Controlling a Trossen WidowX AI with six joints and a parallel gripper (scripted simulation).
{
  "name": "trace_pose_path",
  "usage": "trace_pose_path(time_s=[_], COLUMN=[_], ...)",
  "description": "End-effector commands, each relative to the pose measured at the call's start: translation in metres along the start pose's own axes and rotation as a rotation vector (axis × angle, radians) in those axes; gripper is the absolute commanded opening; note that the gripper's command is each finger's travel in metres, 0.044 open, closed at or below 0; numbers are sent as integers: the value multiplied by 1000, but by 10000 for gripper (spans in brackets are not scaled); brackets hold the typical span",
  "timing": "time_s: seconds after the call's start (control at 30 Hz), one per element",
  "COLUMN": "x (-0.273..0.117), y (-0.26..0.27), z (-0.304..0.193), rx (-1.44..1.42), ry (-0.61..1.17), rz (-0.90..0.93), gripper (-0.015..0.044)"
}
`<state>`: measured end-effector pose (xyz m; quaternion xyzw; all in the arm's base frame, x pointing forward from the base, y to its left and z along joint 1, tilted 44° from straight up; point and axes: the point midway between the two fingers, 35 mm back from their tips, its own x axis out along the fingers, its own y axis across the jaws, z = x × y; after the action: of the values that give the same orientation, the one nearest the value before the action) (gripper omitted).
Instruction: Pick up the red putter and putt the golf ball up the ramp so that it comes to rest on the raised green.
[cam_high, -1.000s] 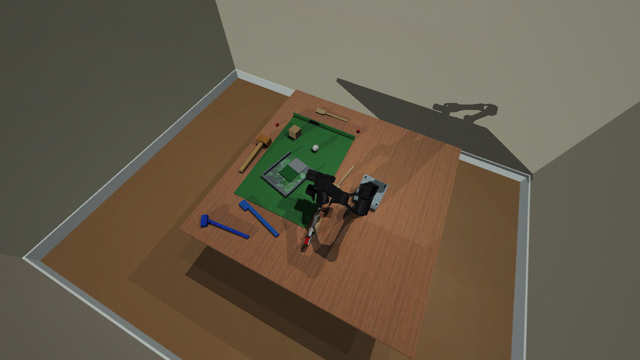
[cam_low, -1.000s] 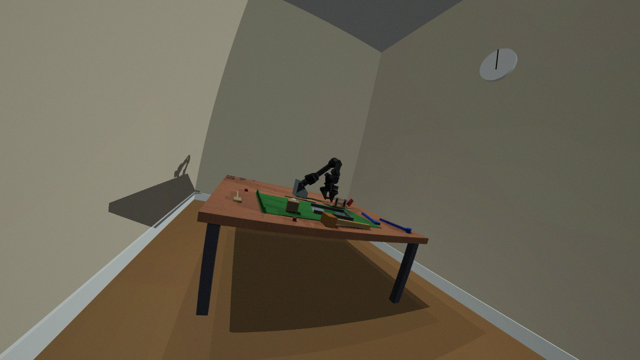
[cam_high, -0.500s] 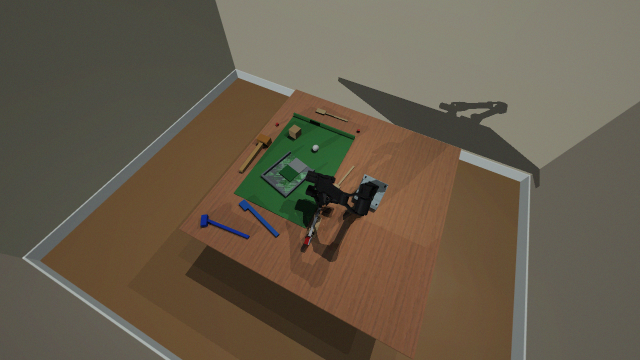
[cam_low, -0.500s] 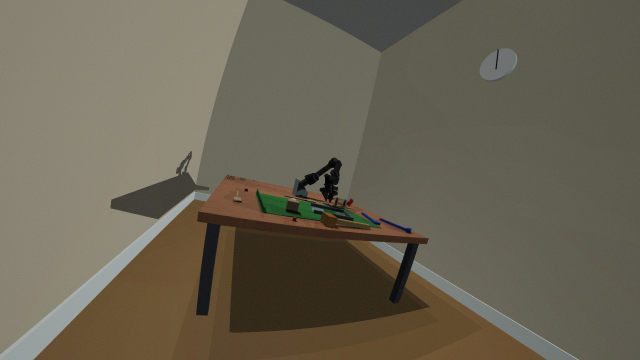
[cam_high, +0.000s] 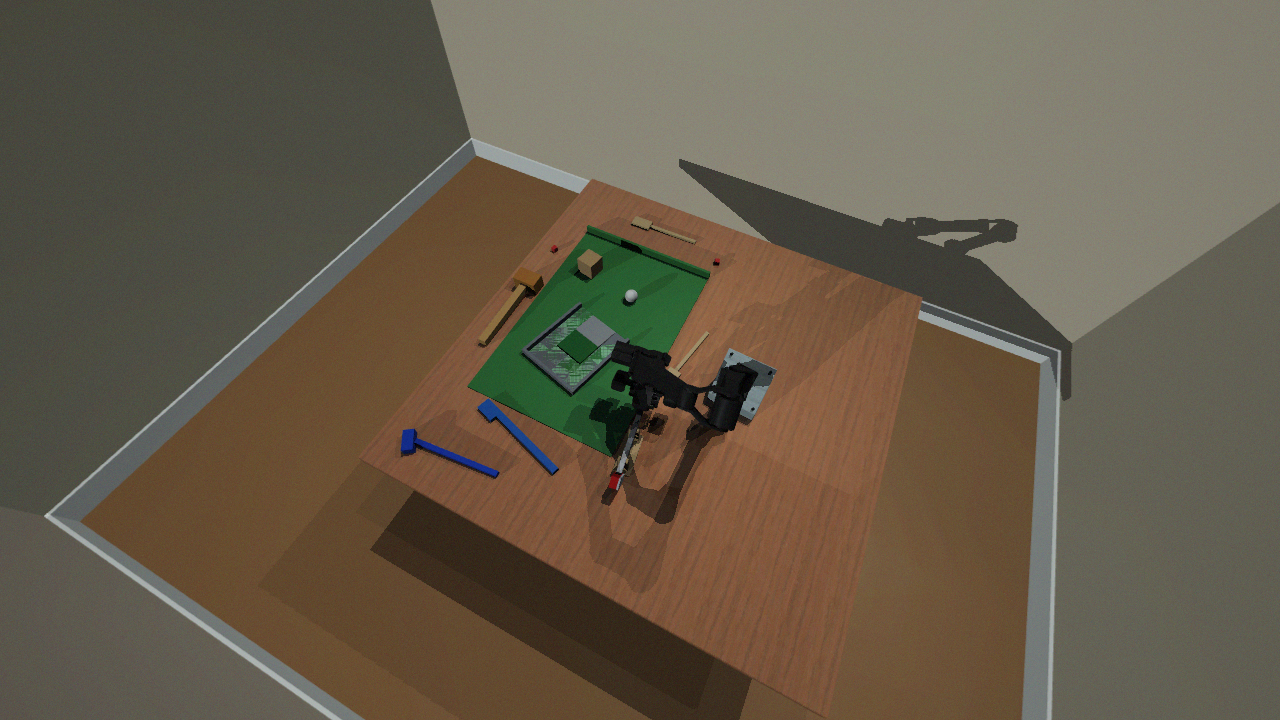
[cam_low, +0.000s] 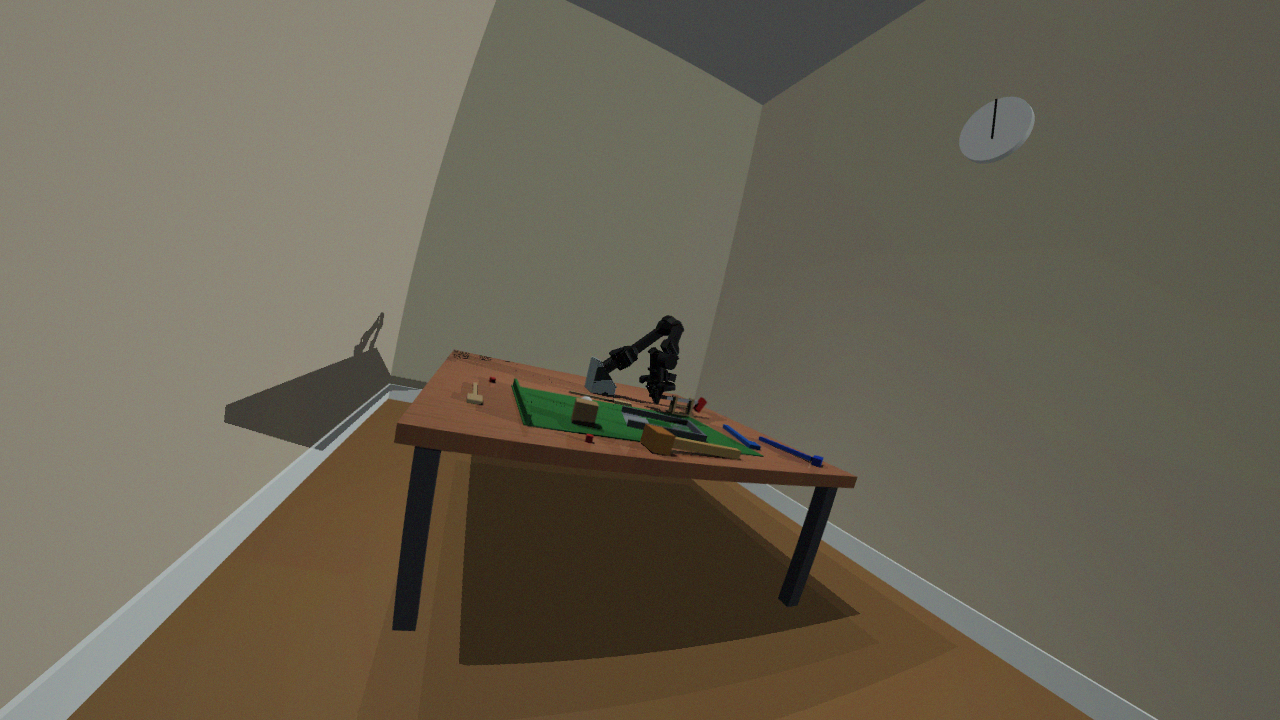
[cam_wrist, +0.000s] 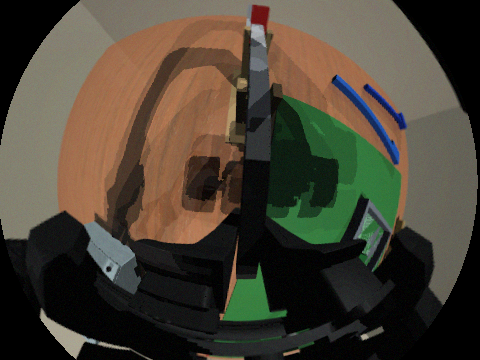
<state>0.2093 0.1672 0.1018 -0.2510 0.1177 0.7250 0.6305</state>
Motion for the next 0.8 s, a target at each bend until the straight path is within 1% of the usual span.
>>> trace_pose_path(time_s=[0.0,0.37,0.77], x=[-4,-46,-95], y=[-1,-5,-1], z=[0,6,25], rx=[-2,1,2], ry=[2,21,4], rz=[-2,0,1], gripper=[0,0,0])
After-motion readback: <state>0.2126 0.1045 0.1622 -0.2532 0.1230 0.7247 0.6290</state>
